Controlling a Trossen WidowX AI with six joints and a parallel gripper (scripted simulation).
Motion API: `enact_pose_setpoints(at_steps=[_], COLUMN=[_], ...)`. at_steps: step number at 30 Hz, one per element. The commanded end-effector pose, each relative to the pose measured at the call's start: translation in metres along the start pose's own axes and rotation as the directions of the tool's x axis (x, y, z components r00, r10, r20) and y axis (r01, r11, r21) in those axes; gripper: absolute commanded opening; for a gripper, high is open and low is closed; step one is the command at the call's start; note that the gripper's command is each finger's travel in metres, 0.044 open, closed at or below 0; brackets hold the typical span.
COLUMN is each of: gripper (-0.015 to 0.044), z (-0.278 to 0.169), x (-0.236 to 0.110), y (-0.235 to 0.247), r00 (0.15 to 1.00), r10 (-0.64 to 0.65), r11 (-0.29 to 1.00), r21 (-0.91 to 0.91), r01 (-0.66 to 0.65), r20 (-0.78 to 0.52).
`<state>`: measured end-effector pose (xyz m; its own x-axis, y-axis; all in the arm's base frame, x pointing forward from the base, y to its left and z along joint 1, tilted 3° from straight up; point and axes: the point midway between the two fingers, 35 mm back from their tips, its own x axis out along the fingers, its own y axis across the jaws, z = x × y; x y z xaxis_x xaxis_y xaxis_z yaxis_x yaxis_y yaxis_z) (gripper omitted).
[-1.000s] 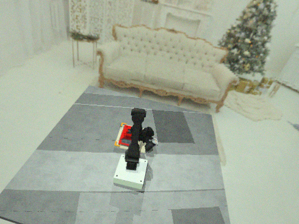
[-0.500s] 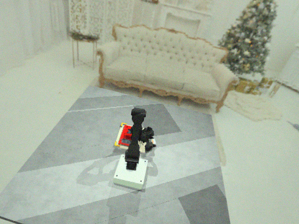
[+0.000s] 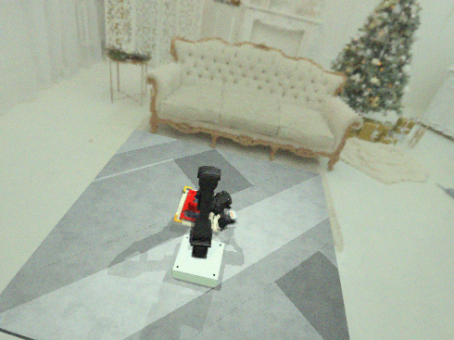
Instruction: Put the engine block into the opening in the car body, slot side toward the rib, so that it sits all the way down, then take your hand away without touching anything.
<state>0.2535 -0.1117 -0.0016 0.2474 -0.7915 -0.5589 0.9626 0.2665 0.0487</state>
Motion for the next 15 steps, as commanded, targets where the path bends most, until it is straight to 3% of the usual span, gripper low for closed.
enact_pose_setpoints(at_steps=[1, 15], gripper=[0.0440, 0.0440], z=[0.004, 0.006], x=[-0.012, -0.023], y=[0.001, 0.002], r00=[1.000, 1.000], r10=[0.003, 0.008], r11=[1.000, 1.000], r21=[0.008, 0.003], r01=[-0.003, -0.008], r20=[0.004, -0.001])
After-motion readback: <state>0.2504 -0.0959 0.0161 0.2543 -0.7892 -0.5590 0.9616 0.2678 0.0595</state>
